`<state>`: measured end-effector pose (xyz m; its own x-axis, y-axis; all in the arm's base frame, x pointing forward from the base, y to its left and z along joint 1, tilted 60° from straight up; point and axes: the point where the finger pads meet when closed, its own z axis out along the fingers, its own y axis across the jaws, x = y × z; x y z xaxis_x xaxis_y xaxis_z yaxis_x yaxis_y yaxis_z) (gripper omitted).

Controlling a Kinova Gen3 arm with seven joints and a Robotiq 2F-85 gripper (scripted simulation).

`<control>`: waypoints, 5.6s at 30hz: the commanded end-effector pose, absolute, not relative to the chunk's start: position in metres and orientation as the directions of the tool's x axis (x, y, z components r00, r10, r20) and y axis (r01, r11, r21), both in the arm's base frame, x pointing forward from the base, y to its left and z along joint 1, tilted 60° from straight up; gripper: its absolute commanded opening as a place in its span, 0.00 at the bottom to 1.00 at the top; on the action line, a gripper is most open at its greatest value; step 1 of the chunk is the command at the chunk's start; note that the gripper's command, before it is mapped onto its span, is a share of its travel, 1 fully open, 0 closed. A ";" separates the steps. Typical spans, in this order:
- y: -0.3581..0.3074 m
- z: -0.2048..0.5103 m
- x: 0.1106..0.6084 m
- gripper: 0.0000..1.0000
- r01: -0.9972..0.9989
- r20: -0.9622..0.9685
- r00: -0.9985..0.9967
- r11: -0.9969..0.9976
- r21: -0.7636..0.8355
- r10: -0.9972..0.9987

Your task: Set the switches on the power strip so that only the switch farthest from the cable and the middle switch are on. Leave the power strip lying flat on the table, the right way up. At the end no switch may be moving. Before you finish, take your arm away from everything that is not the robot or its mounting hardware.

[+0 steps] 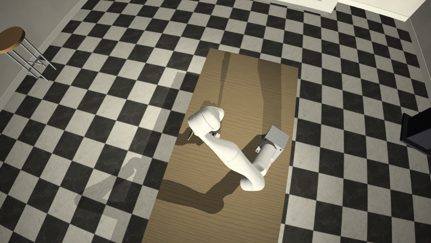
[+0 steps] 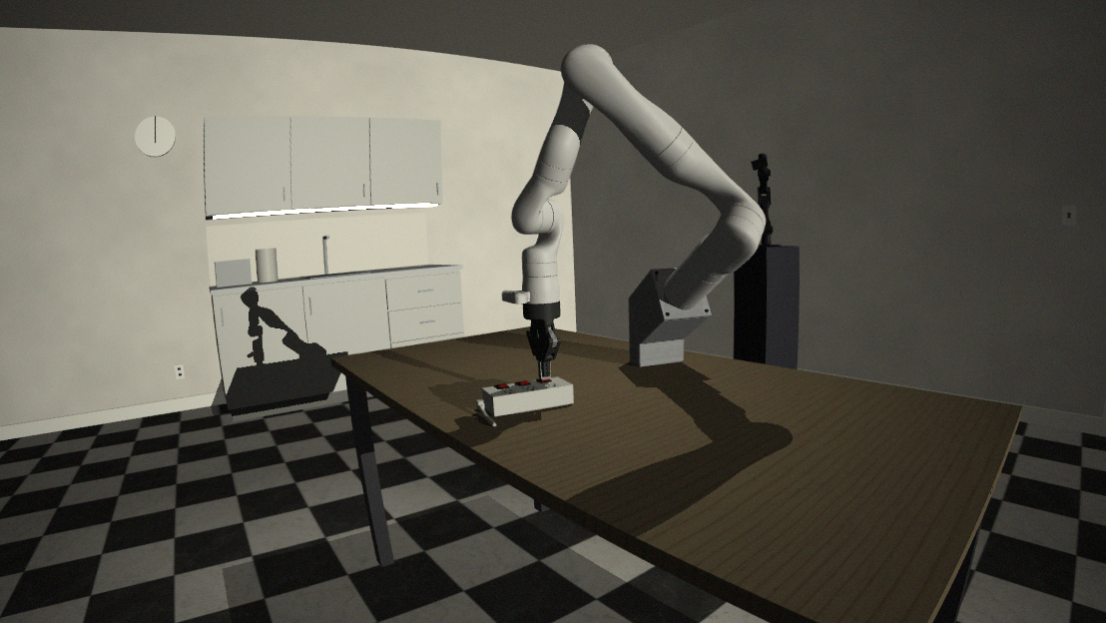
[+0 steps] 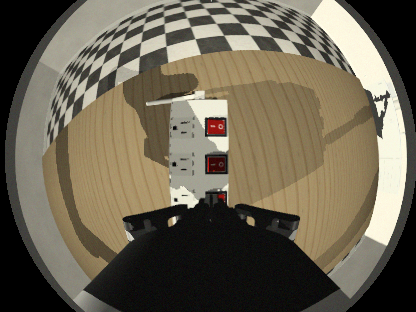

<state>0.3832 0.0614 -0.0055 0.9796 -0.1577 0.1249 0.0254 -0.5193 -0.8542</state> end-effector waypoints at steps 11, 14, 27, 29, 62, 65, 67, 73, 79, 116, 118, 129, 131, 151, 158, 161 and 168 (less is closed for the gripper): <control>0.064 -0.007 0.384 0.00 0.025 0.125 0.979 -0.519 -0.854 -0.158; 0.064 -0.007 0.384 0.00 0.025 0.125 0.979 -0.519 -0.854 -0.158; 0.064 -0.007 0.384 0.00 0.025 0.125 0.979 -0.519 -0.854 -0.158; 0.063 -0.006 0.384 0.00 0.025 0.125 0.979 -0.519 -0.854 -0.158; 0.031 0.012 0.376 0.00 0.025 0.125 0.979 -0.519 -0.854 -0.158; 0.031 0.012 0.376 0.00 0.025 0.125 0.979 -0.519 -0.854 -0.158; 0.031 0.012 0.376 0.00 0.025 0.125 0.979 -0.519 -0.854 -0.158; 0.027 0.014 0.385 0.00 0.024 0.125 0.979 -0.519 -0.854 -0.160; 0.013 0.025 0.418 0.00 0.025 0.125 0.979 -0.519 -0.854 -0.158; 0.013 0.025 0.418 0.00 0.025 0.125 0.979 -0.519 -0.854 -0.158; 0.013 0.025 0.418 0.00 0.025 0.125 0.979 -0.519 -0.854 -0.158; 0.016 0.023 0.419 0.00 0.025 0.125 0.979 -0.519 -0.854 -0.158; 0.017 0.023 0.419 0.00 0.025 0.125 0.979 -0.519 -0.854 -0.158; 0.033 0.013 0.423 0.00 0.025 0.125 0.979 -0.519 -0.854 -0.158; 0.041 0.008 0.425 0.00 0.025 0.125 0.979 -0.519 -0.854 -0.158; 0.044 0.007 0.425 0.00 0.025 0.125 0.979 -0.519 -0.854 -0.158; 0.047 0.005 0.426 0.00 0.025 0.125 0.979 -0.519 -0.854 -0.158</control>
<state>0.4263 0.0465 0.0053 0.9793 -0.1583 0.1258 0.0256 -0.5199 -0.8539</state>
